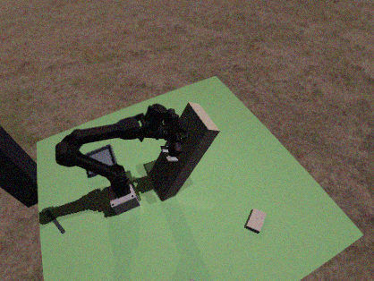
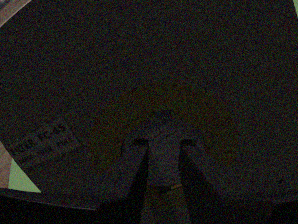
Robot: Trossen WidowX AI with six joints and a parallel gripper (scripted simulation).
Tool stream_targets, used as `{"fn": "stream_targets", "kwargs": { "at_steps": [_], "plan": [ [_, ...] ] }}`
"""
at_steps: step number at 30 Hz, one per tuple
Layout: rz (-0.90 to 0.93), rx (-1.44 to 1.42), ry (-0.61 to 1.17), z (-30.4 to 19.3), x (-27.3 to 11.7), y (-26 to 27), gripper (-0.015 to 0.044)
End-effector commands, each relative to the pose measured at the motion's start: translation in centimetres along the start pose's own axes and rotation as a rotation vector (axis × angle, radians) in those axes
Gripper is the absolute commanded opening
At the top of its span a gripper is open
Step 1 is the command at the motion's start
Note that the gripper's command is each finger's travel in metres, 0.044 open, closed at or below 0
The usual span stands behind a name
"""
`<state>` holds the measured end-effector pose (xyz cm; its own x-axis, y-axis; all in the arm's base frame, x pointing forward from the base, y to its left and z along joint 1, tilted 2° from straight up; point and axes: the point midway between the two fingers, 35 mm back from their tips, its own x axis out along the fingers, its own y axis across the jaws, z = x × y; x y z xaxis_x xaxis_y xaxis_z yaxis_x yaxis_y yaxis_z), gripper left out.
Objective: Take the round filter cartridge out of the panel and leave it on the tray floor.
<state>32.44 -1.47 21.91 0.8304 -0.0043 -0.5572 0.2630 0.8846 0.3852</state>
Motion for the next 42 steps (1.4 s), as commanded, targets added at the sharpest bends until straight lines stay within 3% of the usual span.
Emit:
{"fn": "stream_targets", "kwargs": {
  "at_steps": [1,42],
  "plan": [
    [0.001,-0.076,0.0,0.01,0.26,0.04,0.0],
    [0.0,-1.507,0.0,0.02,0.42,0.03,0.0]
  ]
}}
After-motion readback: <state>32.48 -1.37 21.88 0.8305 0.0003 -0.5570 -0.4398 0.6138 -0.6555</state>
